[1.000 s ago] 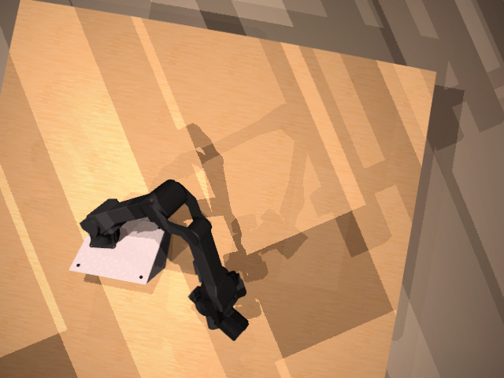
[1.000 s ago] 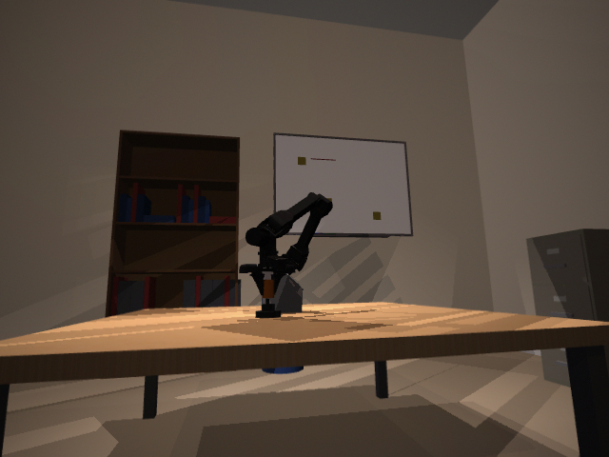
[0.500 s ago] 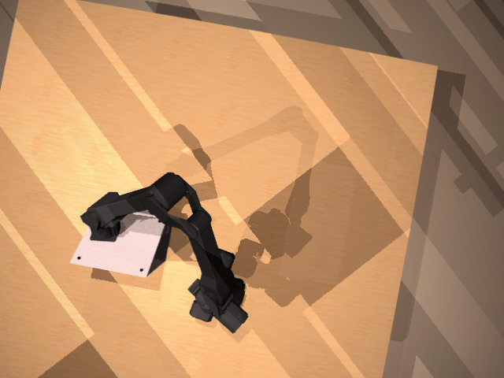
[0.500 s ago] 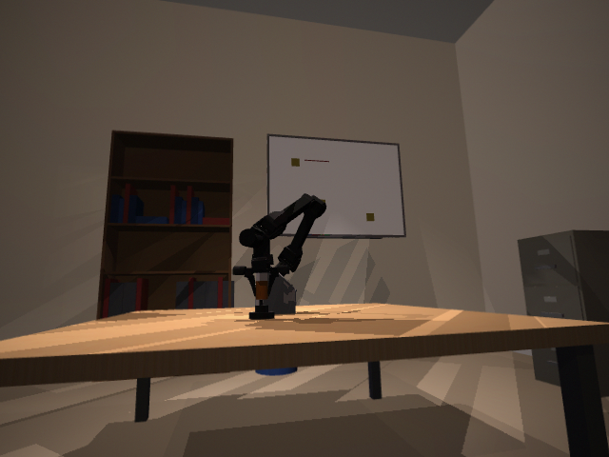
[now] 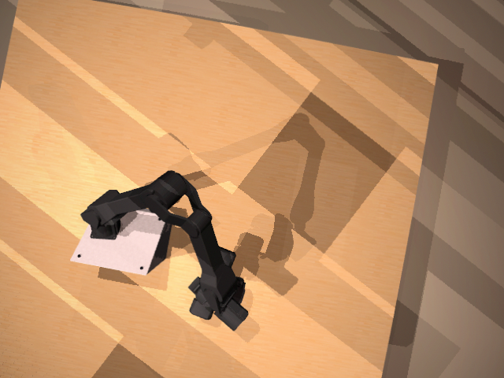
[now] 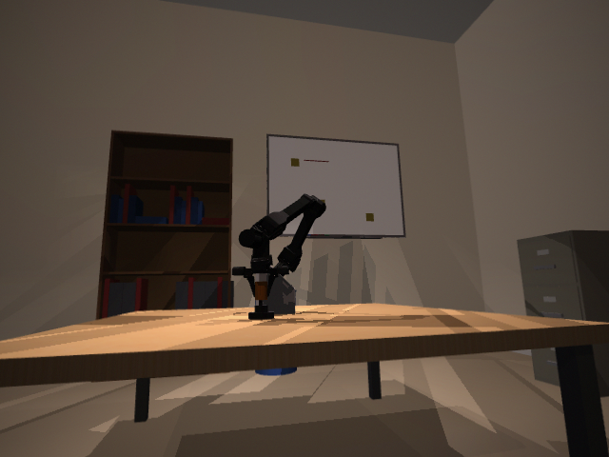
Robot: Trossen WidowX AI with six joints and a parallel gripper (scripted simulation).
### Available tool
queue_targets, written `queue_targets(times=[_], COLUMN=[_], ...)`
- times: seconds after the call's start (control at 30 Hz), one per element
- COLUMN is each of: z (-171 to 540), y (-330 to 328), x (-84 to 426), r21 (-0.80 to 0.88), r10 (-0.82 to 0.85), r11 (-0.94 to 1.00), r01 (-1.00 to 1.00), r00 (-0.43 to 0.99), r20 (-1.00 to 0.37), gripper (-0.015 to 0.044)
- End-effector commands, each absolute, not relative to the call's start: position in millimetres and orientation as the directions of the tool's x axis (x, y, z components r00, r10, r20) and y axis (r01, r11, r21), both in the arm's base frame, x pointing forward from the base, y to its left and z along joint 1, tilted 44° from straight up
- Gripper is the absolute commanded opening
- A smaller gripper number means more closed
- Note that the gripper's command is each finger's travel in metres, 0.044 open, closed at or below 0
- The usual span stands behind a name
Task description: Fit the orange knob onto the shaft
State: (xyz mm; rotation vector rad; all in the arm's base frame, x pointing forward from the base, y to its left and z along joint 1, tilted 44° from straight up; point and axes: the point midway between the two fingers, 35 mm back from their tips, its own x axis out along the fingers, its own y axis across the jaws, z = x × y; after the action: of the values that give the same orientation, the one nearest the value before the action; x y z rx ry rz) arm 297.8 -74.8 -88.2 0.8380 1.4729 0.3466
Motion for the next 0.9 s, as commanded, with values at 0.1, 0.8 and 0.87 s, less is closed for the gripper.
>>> queue_targets(times=[0.1, 0.8, 0.87], z=[-88.3, -85.4, -86.8], y=[-73.7, -77.0, -76.7], x=[296.3, 295.7, 297.1], r21=[0.675, 0.657, 0.643], r10=[0.676, 0.676, 0.676], r11=[0.681, 0.644, 0.618], r01=[0.285, 0.392, 0.452], r00=[0.112, 0.112, 0.112], r20=[-0.729, -0.729, -0.729], gripper=[0.0, 0.0, 0.0])
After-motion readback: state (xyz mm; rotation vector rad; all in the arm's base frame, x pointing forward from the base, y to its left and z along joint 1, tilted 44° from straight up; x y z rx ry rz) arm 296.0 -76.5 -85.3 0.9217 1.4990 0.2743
